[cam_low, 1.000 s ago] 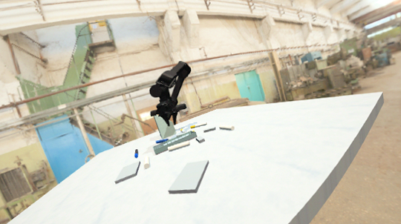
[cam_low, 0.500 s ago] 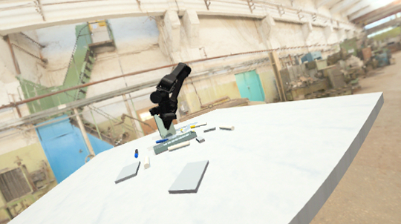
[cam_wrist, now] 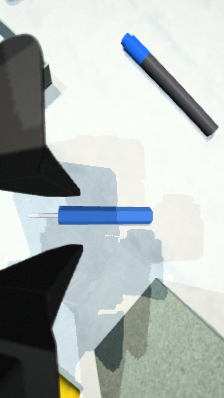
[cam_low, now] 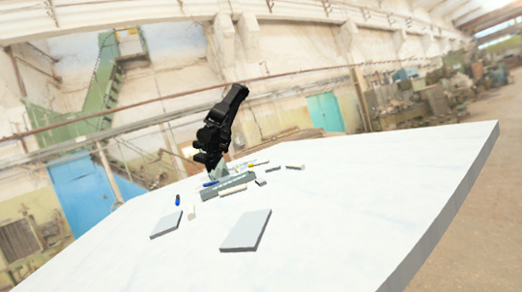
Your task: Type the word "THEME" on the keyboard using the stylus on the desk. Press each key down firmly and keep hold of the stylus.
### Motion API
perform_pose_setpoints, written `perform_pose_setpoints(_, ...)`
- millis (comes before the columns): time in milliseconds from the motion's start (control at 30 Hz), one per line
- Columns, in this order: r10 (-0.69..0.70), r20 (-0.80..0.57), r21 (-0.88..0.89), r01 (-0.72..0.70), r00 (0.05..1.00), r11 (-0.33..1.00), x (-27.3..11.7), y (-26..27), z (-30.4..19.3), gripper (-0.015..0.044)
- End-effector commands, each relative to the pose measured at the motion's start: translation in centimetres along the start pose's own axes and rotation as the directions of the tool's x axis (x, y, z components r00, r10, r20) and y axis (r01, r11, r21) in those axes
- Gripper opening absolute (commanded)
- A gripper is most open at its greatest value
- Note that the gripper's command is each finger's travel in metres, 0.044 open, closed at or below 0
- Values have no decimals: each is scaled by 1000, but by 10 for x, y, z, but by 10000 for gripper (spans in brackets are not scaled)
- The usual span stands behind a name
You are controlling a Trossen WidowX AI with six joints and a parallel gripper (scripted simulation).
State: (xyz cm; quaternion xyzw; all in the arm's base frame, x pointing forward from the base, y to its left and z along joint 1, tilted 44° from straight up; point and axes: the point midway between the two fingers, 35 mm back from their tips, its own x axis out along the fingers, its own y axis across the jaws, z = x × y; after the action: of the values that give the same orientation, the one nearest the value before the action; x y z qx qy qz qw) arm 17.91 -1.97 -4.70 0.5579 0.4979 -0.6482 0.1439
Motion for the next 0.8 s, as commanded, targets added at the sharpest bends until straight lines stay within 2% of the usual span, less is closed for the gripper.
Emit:
perform_pose_setpoints(0, -5, 26, 80, 3, 1000, 997, 4, -2, 3, 150)
perform_pose_setpoints(767, -6, 25, 80, 4, 1000, 997, 17, -1, -4, 150)
